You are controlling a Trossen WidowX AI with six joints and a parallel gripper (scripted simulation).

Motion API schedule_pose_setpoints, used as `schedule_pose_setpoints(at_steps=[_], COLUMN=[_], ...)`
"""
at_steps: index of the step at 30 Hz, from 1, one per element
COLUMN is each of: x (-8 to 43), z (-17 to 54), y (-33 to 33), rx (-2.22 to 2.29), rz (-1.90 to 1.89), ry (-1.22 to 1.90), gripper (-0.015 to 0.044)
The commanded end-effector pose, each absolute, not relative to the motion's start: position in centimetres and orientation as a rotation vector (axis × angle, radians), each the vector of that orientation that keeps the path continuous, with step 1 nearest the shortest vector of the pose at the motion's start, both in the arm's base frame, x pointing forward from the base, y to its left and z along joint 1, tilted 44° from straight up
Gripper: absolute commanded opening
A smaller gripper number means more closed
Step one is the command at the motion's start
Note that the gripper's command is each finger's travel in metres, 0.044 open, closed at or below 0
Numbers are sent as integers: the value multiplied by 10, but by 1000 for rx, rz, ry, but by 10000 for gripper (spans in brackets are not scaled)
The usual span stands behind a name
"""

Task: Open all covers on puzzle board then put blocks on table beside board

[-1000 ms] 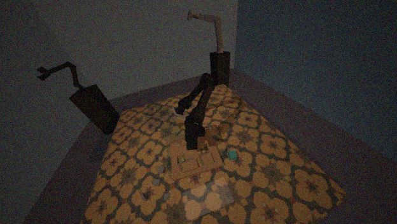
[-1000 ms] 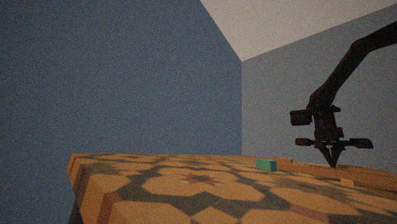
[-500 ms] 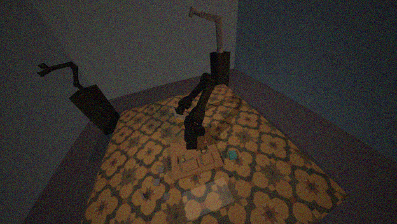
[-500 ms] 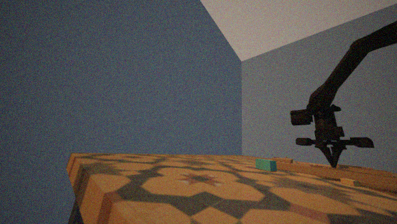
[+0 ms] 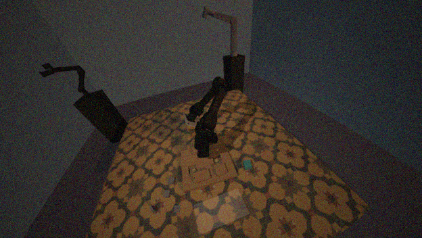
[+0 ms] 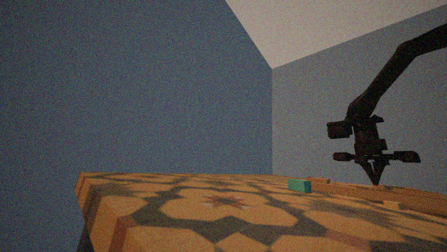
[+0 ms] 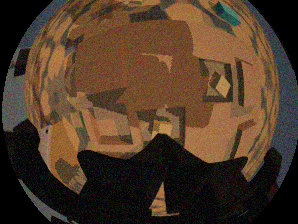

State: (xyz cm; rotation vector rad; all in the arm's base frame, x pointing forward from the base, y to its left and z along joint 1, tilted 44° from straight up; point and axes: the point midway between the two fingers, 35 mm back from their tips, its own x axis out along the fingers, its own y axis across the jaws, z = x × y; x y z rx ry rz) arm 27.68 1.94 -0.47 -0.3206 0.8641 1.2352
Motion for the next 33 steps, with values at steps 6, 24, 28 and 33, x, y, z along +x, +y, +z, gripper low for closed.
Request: schedule_pose_setpoints(at_steps=[6, 24, 28, 33], x=[278, 278, 278, 279], z=[-4, -5, -8, -12], y=[18, 20, 22, 25], rx=[-328, -323, -325, -328], rz=[1235, 1235, 1235, 1235], ry=[863, 863, 863, 862], gripper=[0, 0, 0, 0])
